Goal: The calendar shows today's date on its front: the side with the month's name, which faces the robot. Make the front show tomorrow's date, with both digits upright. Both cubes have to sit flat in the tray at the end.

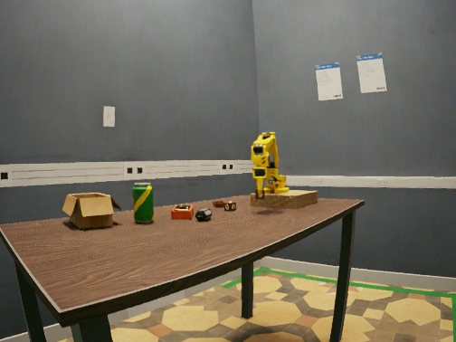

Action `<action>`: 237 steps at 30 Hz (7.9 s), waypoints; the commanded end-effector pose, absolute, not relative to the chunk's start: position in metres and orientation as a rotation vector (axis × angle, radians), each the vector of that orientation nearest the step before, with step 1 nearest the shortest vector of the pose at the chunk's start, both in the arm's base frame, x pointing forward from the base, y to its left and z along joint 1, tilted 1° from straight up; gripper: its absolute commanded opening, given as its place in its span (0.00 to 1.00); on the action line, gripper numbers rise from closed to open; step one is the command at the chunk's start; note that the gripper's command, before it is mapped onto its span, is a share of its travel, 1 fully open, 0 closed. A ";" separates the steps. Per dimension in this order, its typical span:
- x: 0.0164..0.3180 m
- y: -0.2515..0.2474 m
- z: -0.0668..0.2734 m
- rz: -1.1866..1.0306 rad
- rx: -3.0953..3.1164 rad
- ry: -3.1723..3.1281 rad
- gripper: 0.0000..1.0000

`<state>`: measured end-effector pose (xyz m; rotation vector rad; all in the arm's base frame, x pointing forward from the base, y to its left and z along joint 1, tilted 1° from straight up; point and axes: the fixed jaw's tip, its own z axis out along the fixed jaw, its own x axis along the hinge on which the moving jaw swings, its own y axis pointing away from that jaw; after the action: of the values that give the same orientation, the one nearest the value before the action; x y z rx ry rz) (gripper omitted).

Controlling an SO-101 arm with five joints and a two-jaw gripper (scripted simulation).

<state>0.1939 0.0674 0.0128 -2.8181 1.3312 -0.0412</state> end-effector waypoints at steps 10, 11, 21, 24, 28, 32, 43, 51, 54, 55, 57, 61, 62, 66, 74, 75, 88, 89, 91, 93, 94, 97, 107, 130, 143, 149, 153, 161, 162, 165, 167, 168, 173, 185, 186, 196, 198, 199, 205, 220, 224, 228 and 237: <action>0.180 0.064 -0.001 0.050 -2.864 1.369 0.00; 0.180 0.064 -0.001 0.050 -2.864 1.369 0.00; 0.180 0.064 -0.001 0.050 -2.864 1.369 0.00; 0.180 0.064 -0.001 0.050 -2.864 1.369 0.00; 0.180 0.064 -0.004 0.050 -2.864 1.369 0.00; 0.180 0.064 -0.006 0.050 -2.864 1.369 0.00; 0.180 0.064 -0.008 0.050 -2.864 1.369 0.00; 0.180 0.064 -0.013 0.050 -2.864 1.369 0.00; 0.180 0.064 -0.013 0.050 -2.864 1.369 0.00; 0.180 0.064 -0.013 0.050 -2.864 1.369 0.00; 0.180 0.064 -0.013 0.050 -2.864 1.369 0.00; 0.180 0.064 -0.015 0.050 -2.864 1.369 0.00; 0.180 0.064 -0.016 0.050 -2.864 1.369 0.00; 0.180 0.064 -0.018 0.050 -2.864 1.369 0.00; 0.179 0.064 -0.019 0.050 -2.864 1.369 0.00; 0.179 0.064 -0.019 0.050 -2.864 1.369 0.00; 0.179 0.064 -0.025 0.050 -2.864 1.369 0.00; 0.179 0.064 -0.025 0.050 -2.864 1.369 0.00; 0.179 0.064 -0.025 0.050 -2.864 1.369 0.00; 0.179 0.064 -0.026 0.050 -2.864 1.369 0.00; 0.179 0.064 -0.026 0.050 -2.864 1.369 0.00; 0.179 0.063 -0.028 0.050 -2.864 1.369 0.00; 0.179 0.063 -0.031 0.050 -2.864 1.369 0.00; 0.179 0.063 -0.038 0.050 -2.864 1.369 0.00; 0.179 0.063 -0.040 0.050 -2.864 1.369 0.01; 0.179 0.063 -0.040 0.050 -2.864 1.369 0.13; 0.179 0.063 -0.040 0.050 -2.864 1.369 0.18; 0.179 0.063 -0.040 0.050 -2.864 1.369 0.19; 0.179 0.063 -0.040 0.050 -2.864 1.369 0.19; 0.179 0.063 -0.040 0.050 -2.864 1.369 0.21; 0.179 0.063 -0.040 0.050 -2.864 1.369 0.22; 0.179 0.063 -0.040 0.050 -2.864 1.369 0.23; 0.179 0.063 -0.040 0.050 -2.864 1.369 0.27; 0.179 0.063 -0.040 0.050 -2.864 1.369 0.35; 0.179 0.063 -0.040 0.050 -2.864 1.369 0.36; 0.179 0.063 -0.038 0.050 -2.864 1.369 0.36; 0.180 0.064 -0.035 0.050 -2.864 1.369 0.36; 0.180 0.064 -0.033 0.050 -2.864 1.369 0.36; 0.182 0.065 -0.014 0.050 -2.864 1.369 0.36; 0.181 0.064 0.019 0.050 -2.864 1.369 0.36; 0.181 0.064 0.020 0.050 -2.864 1.369 0.36; 0.181 0.064 0.020 0.050 -2.864 1.369 0.36; 0.181 0.064 0.020 0.050 -2.864 1.369 0.36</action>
<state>0.1789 0.0620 0.0158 -2.8818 1.3665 0.0733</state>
